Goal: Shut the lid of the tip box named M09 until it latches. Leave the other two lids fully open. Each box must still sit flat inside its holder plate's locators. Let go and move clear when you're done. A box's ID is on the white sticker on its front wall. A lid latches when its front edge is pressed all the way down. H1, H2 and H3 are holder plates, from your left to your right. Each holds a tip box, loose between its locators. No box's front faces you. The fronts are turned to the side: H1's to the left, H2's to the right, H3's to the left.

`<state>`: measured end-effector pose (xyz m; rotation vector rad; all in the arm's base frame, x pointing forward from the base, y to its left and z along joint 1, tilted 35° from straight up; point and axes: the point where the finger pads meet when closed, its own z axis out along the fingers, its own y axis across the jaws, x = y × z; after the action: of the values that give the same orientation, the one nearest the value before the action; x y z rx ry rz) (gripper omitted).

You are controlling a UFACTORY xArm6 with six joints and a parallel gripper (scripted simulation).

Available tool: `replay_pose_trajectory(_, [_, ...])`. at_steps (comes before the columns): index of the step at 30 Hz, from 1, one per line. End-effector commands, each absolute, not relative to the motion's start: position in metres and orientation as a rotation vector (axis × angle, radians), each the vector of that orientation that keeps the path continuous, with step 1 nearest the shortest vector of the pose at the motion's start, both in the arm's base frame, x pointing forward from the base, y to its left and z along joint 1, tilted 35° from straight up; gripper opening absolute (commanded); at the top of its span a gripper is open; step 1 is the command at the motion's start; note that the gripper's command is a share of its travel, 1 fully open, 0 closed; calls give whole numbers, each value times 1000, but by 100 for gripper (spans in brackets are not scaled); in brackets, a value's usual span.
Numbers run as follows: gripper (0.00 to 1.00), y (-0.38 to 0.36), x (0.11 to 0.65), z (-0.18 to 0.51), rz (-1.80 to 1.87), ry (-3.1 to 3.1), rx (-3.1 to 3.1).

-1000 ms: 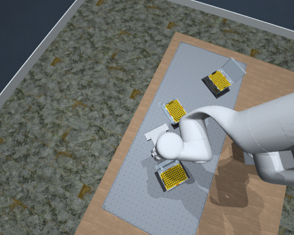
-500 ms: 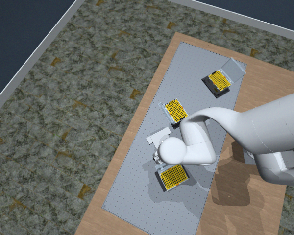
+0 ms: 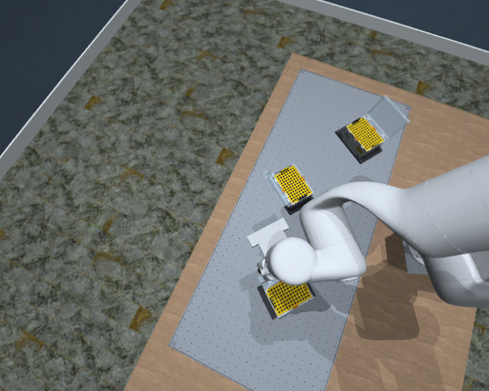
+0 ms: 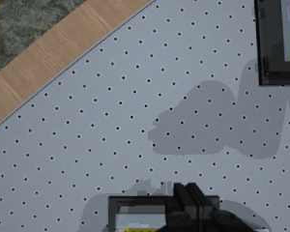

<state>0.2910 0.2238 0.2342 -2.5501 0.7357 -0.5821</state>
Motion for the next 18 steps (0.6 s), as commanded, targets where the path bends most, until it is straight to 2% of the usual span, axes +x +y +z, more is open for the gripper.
replay_pose_trajectory(1, [0, 226, 288, 235, -585, 735, -2547])
replay_pose_trajectory(18, [0, 237, 271, 232, -584, 735, -2547])
